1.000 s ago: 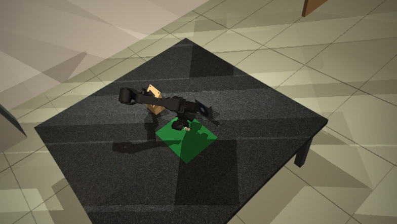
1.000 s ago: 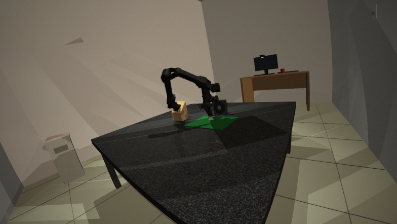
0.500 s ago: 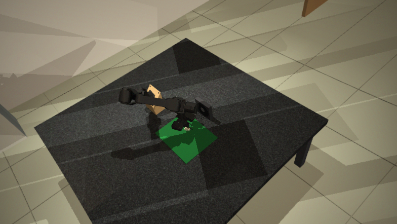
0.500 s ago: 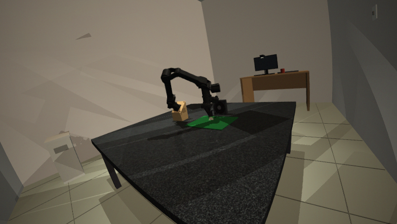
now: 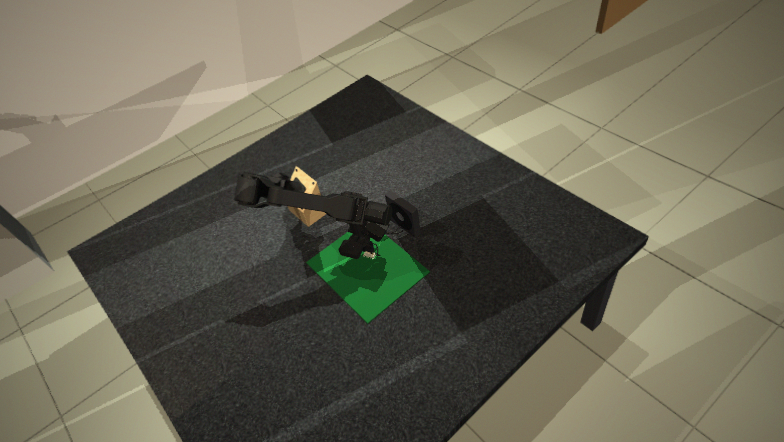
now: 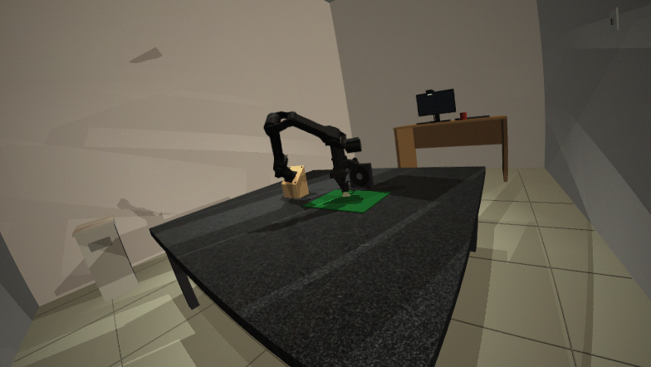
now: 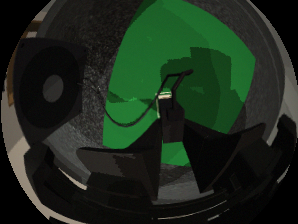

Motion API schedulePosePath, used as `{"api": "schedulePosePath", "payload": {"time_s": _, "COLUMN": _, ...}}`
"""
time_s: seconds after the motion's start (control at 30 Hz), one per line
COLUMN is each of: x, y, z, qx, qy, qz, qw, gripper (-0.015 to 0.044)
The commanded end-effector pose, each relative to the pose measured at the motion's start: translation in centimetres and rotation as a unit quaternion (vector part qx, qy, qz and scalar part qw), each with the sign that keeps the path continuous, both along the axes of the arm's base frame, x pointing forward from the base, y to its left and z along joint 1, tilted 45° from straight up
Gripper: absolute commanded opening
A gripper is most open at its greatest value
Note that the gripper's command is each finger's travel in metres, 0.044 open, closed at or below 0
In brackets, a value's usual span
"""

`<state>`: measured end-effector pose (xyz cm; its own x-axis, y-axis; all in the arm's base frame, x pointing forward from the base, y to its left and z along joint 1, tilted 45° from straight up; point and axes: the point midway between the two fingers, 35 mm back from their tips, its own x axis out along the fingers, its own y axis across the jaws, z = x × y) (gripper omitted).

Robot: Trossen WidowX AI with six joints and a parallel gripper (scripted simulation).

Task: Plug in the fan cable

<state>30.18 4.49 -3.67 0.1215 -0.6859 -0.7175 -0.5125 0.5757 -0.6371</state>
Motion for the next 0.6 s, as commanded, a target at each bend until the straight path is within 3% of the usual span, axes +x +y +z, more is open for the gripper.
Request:
{"api": "schedulePosePath", "payload": {"time_s": 0.0, "x": 0.02, "y": -0.1, "z": -0.07, "qx": -0.002, "qy": 0.001, "qz": 0.002, "qw": 1.0, "gripper": 0.0}}
{"api": "schedulePosePath", "payload": {"time_s": 0.57, "x": 0.12, "y": -0.65, "z": -0.63, "qx": -0.002, "qy": 0.001, "qz": 0.002, "qw": 1.0, "gripper": 0.0}}
